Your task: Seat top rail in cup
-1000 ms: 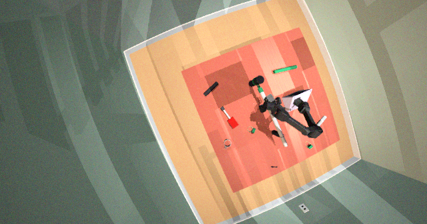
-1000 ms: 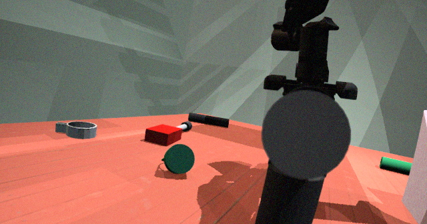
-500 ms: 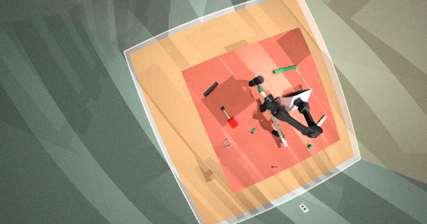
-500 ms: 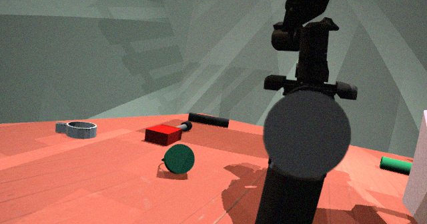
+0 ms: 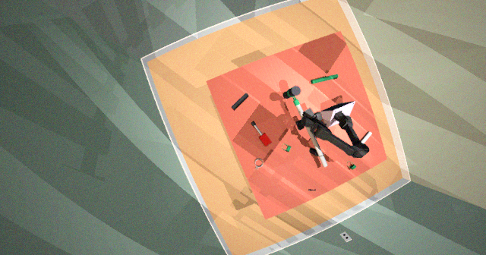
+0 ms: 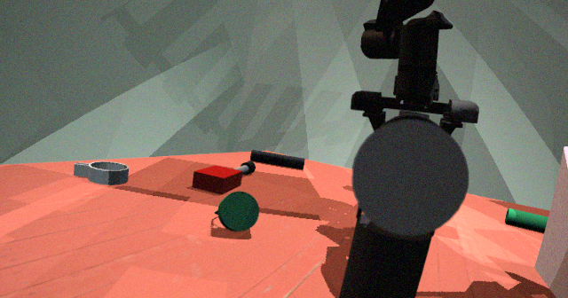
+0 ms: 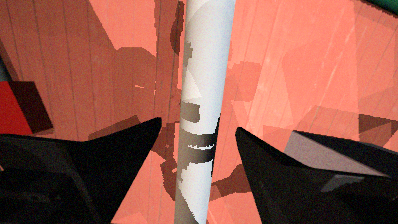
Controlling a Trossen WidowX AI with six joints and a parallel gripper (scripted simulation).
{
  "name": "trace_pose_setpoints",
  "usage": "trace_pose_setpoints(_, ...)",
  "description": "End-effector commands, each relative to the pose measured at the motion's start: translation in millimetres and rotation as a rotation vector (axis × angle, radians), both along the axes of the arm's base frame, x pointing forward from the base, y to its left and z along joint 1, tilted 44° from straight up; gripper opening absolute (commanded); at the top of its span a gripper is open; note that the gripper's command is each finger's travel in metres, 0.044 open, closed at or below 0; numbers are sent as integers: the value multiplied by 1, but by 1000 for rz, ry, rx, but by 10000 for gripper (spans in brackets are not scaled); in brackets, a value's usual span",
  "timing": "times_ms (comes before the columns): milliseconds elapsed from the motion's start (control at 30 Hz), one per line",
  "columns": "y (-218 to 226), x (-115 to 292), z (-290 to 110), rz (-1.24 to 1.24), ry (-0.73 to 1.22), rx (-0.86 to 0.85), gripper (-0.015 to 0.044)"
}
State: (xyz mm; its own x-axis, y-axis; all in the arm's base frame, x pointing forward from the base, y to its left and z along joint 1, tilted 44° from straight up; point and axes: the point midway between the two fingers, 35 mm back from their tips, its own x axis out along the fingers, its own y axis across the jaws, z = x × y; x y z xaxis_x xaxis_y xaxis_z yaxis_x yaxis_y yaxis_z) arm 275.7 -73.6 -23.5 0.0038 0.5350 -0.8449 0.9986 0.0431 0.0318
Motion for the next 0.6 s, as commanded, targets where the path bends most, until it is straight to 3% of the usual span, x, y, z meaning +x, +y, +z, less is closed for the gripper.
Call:
trace_pose_setpoints(0, -1, 0, 20, 3, -5, -4, 440)
trace_pose_setpoints(567, -24, -5, 73, -3, -6, -4, 440)
